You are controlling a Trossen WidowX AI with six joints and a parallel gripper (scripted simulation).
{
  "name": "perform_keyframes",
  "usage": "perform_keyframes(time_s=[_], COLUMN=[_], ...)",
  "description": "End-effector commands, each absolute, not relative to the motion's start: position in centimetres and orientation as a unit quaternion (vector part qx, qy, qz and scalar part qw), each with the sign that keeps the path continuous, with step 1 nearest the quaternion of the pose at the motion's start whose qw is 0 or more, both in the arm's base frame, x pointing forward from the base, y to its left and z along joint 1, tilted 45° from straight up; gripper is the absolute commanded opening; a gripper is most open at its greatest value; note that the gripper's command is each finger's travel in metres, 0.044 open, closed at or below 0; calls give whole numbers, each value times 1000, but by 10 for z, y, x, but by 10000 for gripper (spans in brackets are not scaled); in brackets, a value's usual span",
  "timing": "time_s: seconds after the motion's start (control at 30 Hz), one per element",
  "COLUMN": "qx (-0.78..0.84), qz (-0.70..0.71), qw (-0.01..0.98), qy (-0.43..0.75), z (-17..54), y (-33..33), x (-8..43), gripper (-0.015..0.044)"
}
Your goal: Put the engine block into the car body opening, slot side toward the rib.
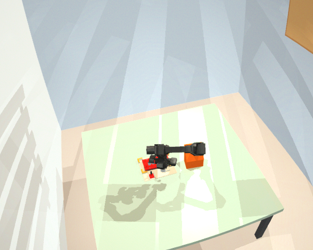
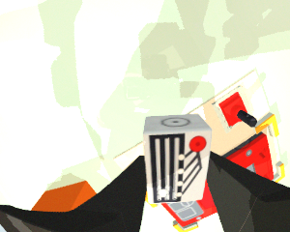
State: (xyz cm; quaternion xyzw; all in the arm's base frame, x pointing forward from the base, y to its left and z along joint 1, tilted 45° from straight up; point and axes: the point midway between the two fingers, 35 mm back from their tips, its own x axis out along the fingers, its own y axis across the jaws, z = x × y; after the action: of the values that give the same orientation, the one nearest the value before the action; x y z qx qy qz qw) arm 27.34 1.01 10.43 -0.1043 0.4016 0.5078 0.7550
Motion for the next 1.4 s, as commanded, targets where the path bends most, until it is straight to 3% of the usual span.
perform_keyframes(time_s=[0.0, 1.37], qx=[-80, 183], qz=[488, 312], qw=[761, 741], qy=[420, 566], z=[98, -1], y=[2, -54], x=[282, 325], gripper=[0, 0])
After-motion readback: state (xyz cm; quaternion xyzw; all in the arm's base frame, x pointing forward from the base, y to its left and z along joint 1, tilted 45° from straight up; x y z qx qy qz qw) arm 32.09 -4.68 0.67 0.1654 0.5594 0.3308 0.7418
